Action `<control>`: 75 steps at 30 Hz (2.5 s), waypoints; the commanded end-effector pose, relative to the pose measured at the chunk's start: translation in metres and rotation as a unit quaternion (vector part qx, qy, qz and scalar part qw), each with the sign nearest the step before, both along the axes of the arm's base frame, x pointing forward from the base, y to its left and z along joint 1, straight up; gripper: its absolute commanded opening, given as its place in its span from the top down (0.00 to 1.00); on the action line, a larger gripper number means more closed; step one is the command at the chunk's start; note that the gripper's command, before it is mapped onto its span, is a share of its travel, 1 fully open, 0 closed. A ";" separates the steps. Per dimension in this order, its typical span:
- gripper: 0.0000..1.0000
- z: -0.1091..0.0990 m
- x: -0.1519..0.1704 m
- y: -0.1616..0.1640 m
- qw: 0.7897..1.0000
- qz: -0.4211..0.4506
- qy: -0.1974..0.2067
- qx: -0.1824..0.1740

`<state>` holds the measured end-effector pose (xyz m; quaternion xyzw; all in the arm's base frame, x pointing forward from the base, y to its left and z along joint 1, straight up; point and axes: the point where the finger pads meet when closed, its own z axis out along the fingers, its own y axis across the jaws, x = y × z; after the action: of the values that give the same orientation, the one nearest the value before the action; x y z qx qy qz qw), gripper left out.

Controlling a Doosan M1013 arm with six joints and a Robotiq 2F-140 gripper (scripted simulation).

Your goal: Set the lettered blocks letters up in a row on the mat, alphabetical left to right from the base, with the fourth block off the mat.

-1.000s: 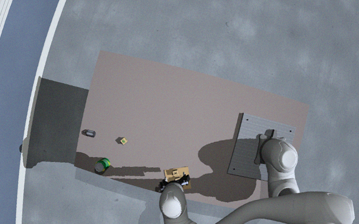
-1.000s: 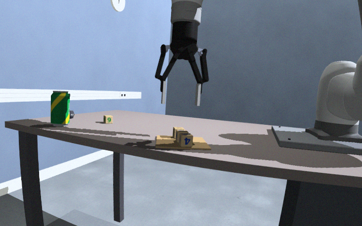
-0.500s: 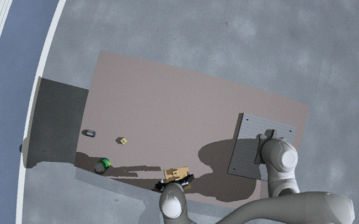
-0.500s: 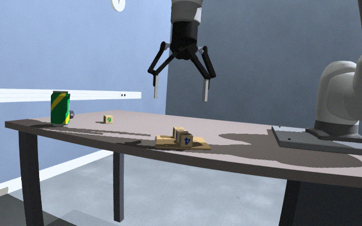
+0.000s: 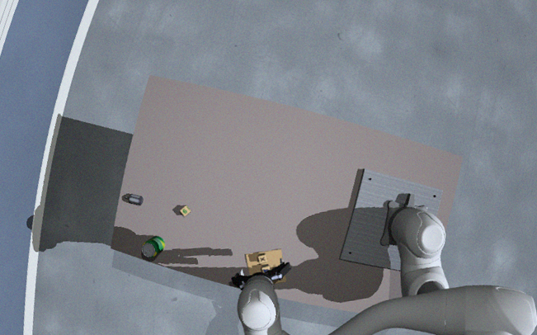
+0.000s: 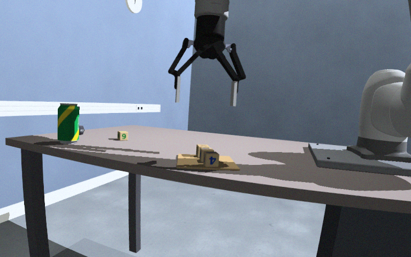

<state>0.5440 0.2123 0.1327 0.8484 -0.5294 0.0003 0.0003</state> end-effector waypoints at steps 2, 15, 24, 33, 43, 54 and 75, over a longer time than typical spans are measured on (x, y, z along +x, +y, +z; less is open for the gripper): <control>0.00 0.022 0.000 0.000 1.000 0.000 0.000 0.000; 0.00 0.049 0.000 0.000 1.000 0.000 0.000 0.000; 0.00 0.049 0.000 0.000 1.000 0.000 0.000 0.000; 0.00 0.049 0.000 0.000 1.000 0.000 0.000 0.000; 0.00 0.049 0.000 0.000 1.000 0.000 0.000 0.000; 0.00 0.049 0.000 0.000 1.000 0.000 0.000 0.000; 0.00 0.049 0.000 0.000 1.000 0.000 0.000 0.000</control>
<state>0.5440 0.2123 0.1812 0.8484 -0.5294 0.0002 0.0003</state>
